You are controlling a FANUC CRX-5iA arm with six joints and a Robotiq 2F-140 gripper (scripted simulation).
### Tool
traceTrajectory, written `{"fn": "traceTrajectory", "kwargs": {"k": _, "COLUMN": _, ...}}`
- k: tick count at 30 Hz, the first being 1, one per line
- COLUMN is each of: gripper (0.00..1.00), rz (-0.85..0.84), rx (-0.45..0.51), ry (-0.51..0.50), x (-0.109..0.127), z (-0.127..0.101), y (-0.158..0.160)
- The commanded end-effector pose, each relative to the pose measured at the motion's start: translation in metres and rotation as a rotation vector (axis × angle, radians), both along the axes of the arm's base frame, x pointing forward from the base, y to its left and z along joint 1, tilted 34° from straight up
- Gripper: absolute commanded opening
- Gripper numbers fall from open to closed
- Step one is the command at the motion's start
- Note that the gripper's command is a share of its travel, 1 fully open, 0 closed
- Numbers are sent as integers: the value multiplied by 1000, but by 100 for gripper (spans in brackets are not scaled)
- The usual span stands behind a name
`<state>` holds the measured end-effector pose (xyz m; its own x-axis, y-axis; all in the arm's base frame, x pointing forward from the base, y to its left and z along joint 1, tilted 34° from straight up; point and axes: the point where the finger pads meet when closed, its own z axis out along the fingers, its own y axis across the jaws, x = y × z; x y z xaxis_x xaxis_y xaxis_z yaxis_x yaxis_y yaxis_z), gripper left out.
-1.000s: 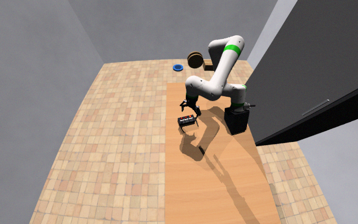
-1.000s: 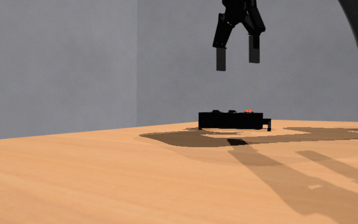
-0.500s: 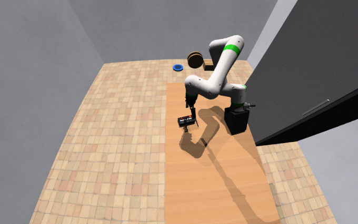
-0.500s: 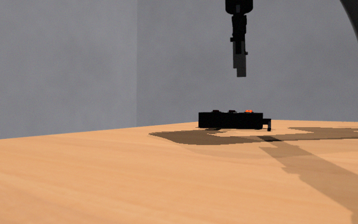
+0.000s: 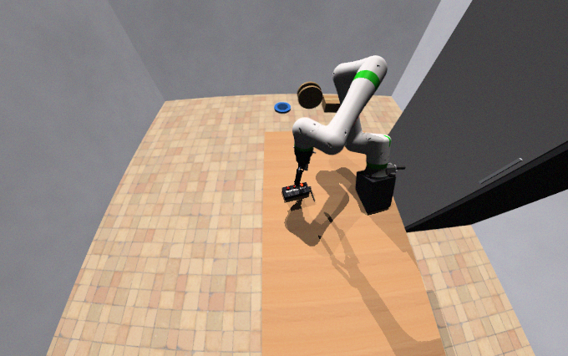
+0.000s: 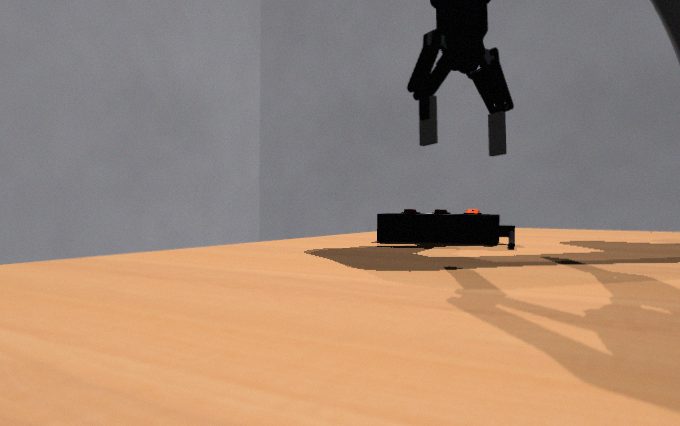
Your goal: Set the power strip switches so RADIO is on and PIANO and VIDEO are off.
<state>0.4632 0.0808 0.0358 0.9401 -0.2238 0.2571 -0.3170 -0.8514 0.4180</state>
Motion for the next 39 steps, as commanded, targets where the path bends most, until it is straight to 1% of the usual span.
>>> {"fn": "traceTrajectory", "kwargs": {"k": 1, "gripper": 100, "rz": -235, "rx": 35, "ry": -147, "x": -1, "z": -1, "y": -9}}
{"fn": "traceTrajectory", "kwargs": {"k": 4, "gripper": 100, "rz": -361, "rx": 62, "ry": -211, "x": -1, "z": -2, "y": -13}}
{"fn": "traceTrajectory", "kwargs": {"k": 6, "gripper": 100, "rz": -361, "rx": 62, "ry": -211, "x": -1, "z": -2, "y": -13}}
{"fn": "traceTrajectory", "kwargs": {"k": 7, "gripper": 100, "rz": -485, "rx": 86, "ry": -274, "x": -2, "z": -2, "y": -14}}
{"fn": "traceTrajectory", "kwargs": {"k": 21, "gripper": 100, "rz": -1057, "rx": 197, "ry": -562, "x": -3, "z": -3, "y": -23}}
{"fn": "traceTrajectory", "kwargs": {"k": 23, "gripper": 100, "rz": -1057, "rx": 197, "ry": -562, "x": -3, "z": -3, "y": -23}}
{"fn": "traceTrajectory", "kwargs": {"k": 24, "gripper": 100, "rz": -1178, "rx": 218, "ry": -624, "x": -3, "z": -3, "y": -24}}
{"fn": "traceTrajectory", "kwargs": {"k": 30, "gripper": 100, "rz": -1408, "rx": 255, "ry": -747, "x": -3, "z": -3, "y": -24}}
{"fn": "traceTrajectory", "kwargs": {"k": 31, "gripper": 0, "rz": -1448, "rx": 261, "ry": -769, "x": -3, "z": -3, "y": -24}}
{"fn": "traceTrajectory", "kwargs": {"k": 38, "gripper": 0, "rz": -1721, "rx": 299, "ry": -932, "x": -3, "z": -3, "y": -24}}
{"fn": "traceTrajectory", "kwargs": {"k": 39, "gripper": 0, "rz": -1721, "rx": 299, "ry": -932, "x": -3, "z": -3, "y": -24}}
